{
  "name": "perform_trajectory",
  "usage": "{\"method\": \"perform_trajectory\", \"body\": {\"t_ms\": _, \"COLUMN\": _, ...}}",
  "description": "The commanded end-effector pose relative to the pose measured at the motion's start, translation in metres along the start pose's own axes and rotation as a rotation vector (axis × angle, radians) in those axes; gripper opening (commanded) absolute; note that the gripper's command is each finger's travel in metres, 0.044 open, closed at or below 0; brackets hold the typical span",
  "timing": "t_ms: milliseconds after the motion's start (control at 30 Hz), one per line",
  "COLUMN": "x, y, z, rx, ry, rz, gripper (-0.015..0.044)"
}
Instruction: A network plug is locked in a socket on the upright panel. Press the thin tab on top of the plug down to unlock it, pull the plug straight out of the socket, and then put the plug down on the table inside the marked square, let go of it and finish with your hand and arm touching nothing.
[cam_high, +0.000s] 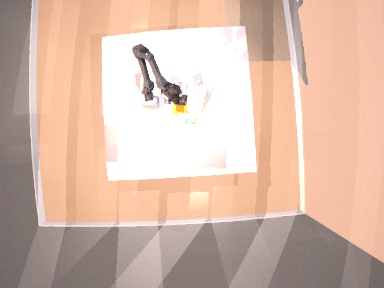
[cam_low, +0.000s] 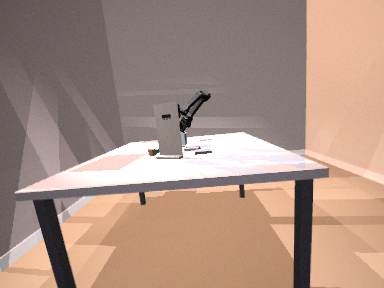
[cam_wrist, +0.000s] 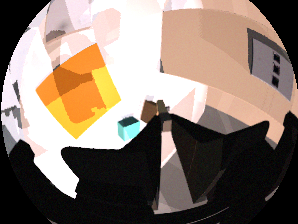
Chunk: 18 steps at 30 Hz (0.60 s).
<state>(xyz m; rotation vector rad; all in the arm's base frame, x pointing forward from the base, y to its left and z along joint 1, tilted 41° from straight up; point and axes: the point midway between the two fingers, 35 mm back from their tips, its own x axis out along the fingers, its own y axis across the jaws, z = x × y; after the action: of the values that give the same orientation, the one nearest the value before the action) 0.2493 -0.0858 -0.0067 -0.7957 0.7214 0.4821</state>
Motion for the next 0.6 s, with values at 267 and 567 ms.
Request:
{"method": "perform_trajectory", "body": {"t_ms": 267, "x": 0.003, "y": 0.048, "z": 0.001, "rx": 0.005, "ry": -0.181, "rz": 0.125, "gripper": 0.0000}}
{"method": "perform_trajectory", "body": {"t_ms": 567, "x": 0.004, "y": 0.058, "z": 0.003, "rx": 0.010, "ry": -0.224, "rz": 0.141, "gripper": 0.0000}}
